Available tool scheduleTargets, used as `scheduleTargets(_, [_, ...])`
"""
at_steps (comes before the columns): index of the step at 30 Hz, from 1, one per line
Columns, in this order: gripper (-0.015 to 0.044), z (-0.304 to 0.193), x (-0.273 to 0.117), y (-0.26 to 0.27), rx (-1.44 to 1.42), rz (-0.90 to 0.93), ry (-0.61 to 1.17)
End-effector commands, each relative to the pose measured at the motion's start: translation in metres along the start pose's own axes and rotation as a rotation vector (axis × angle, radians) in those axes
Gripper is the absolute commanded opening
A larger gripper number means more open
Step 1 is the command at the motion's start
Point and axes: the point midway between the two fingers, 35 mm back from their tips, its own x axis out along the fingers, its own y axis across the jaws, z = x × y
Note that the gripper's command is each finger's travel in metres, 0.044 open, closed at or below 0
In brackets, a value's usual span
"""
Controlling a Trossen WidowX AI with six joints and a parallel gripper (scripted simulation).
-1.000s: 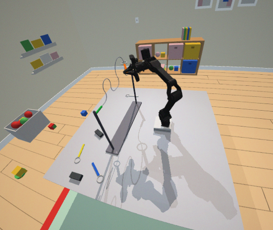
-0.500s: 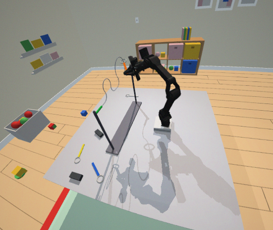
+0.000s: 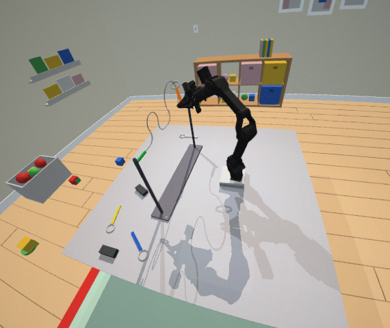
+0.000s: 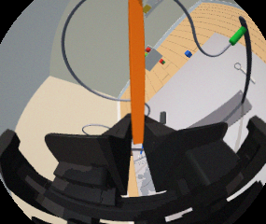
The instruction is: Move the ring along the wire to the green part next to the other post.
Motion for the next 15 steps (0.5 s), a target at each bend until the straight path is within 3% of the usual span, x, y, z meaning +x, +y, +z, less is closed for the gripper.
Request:
scheduleTargets(1, [-0.015, 0.0015, 0.0008, -0.003, -0.05, -0.033, -0.002])
scheduleTargets(15, [-0.015, 0.0022, 0.0006, -0.0101, -0.213, -0.139, -0.014])
